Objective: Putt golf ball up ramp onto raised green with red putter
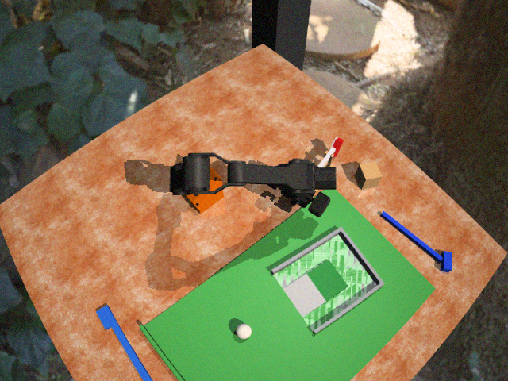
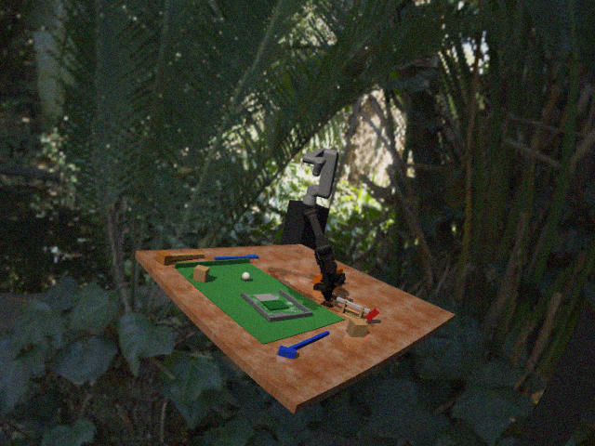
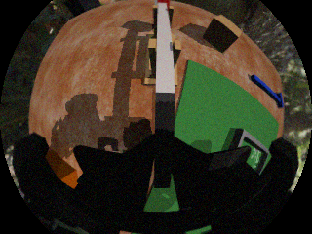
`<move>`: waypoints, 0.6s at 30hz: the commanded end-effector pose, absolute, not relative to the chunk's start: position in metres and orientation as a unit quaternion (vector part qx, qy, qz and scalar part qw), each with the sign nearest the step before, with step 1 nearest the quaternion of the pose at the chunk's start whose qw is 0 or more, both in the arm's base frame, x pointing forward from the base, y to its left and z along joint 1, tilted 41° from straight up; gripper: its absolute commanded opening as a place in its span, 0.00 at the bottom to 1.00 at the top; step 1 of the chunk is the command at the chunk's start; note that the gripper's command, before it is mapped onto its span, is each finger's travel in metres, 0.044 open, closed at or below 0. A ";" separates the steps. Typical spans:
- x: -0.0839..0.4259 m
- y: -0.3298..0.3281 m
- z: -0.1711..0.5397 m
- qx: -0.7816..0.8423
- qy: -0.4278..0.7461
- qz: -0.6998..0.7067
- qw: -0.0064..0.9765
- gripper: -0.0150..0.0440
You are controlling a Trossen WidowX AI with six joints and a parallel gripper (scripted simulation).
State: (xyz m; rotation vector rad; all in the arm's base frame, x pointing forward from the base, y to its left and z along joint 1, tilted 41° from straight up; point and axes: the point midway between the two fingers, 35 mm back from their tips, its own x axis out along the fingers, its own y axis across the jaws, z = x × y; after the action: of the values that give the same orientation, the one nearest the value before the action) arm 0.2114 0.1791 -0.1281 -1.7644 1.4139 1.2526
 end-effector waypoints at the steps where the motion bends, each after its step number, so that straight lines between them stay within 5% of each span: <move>1: 0.212 0.197 -0.113 -0.655 0.521 0.469 0.281 0.25; 18: 0.209 0.232 -0.055 -0.654 0.529 0.455 0.292 0.25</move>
State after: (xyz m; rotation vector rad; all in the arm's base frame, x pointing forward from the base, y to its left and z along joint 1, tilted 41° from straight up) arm 0.2029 0.2378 -0.0608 -1.7686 1.3941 1.2571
